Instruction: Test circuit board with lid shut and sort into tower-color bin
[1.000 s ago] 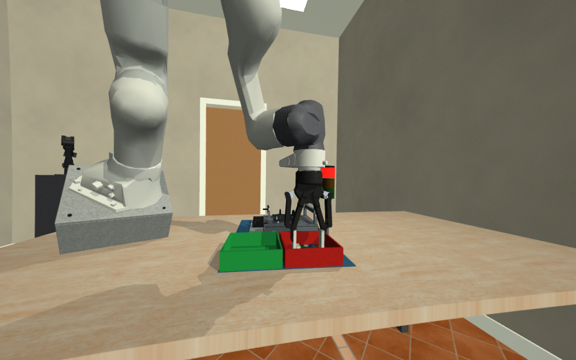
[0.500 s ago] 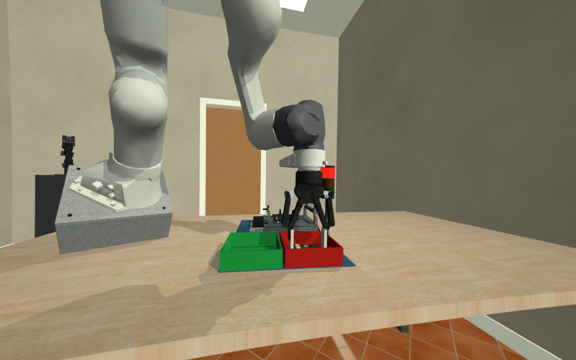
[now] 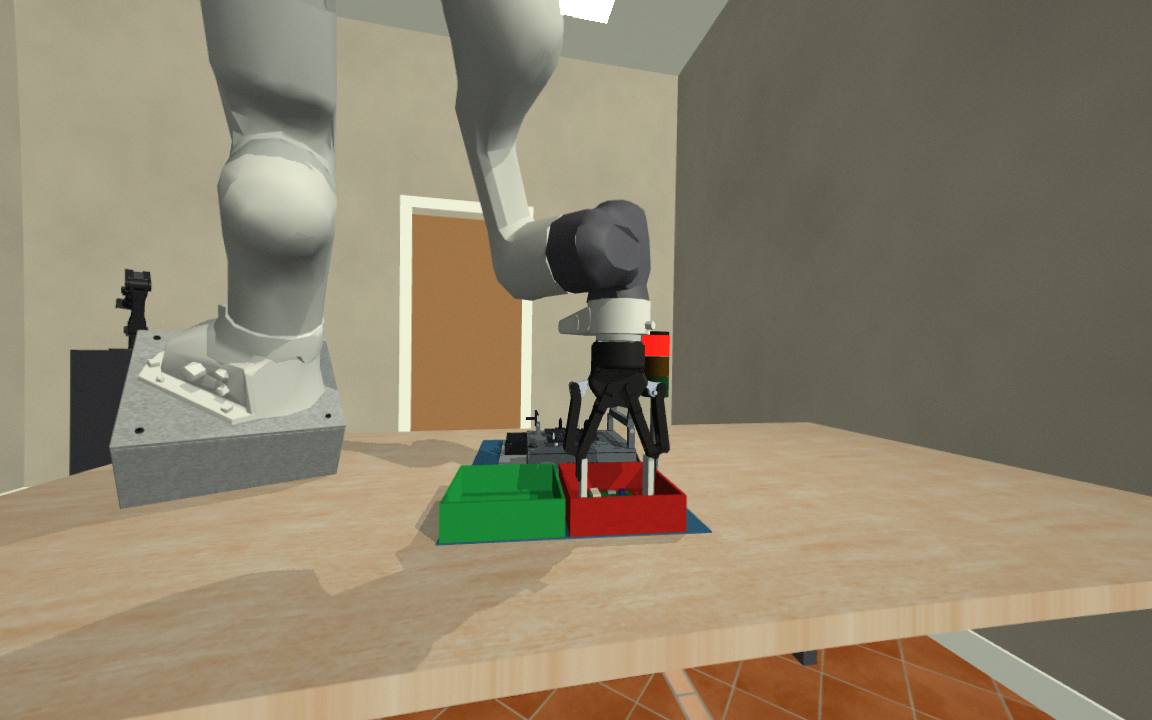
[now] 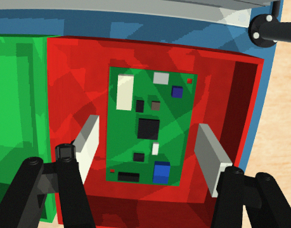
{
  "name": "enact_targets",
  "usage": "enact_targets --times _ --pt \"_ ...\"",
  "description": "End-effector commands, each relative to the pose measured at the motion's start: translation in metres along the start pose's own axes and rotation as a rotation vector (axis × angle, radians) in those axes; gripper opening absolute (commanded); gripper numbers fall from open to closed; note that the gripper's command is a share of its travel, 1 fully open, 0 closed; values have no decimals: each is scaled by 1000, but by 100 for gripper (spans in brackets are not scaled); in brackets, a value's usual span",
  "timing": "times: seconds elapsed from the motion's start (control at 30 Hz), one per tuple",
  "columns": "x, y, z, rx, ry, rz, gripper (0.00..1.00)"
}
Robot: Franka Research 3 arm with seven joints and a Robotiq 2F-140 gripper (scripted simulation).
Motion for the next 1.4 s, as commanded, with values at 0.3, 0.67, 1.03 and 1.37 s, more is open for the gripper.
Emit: enact_targets --times 0.3,0.67,1.03,1.37 --pt "1 1 0 3 -1 -6 58" --pt "1 1 8 3 -1 -6 58" --pt "1 1 68 3 -1 -6 58" --pt "1 1 121 3 -1 -6 58"
Point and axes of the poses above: the point where the finger pads meet when closed, its own z axis back along the fingers, its own y axis across the jaws, x = y × z, the point moved 2 cm from there along z, back along the fingers, and after that the axes turned 10 degrees about -z, right-handed, at the moved point
